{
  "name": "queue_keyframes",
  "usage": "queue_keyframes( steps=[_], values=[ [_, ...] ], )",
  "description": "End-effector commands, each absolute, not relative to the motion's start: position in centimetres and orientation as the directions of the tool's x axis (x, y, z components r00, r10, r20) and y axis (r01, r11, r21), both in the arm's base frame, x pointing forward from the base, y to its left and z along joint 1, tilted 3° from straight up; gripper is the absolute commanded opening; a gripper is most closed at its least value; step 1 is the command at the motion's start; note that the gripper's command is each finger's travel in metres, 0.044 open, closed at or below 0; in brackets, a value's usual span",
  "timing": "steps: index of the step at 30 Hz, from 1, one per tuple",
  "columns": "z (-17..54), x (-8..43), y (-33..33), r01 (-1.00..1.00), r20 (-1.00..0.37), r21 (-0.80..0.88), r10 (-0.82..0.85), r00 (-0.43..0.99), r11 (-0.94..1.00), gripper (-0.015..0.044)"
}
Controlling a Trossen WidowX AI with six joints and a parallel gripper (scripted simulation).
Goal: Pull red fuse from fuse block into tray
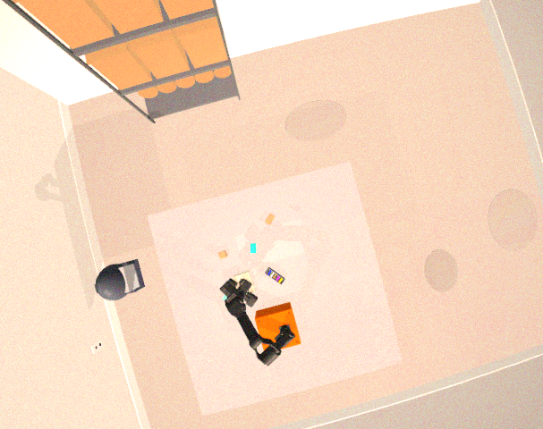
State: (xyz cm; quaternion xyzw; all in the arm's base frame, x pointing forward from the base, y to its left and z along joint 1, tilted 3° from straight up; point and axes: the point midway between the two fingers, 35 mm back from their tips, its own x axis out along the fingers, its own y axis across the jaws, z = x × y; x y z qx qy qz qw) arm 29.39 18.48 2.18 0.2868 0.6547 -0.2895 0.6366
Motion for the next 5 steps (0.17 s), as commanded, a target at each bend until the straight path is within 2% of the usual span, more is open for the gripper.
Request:
queue_keyframes(
  steps=[1, 5],
  values=[
    [2.16, 29.39, 18.48, 0.744, -1.000, -0.014, 0.007, -0.025, 0.668, 0.0330],
    [2.16, 29.39, 18.48, 0.744, -1.000, -0.014, 0.007, -0.025, 0.668, 0.0330]
  ],
)
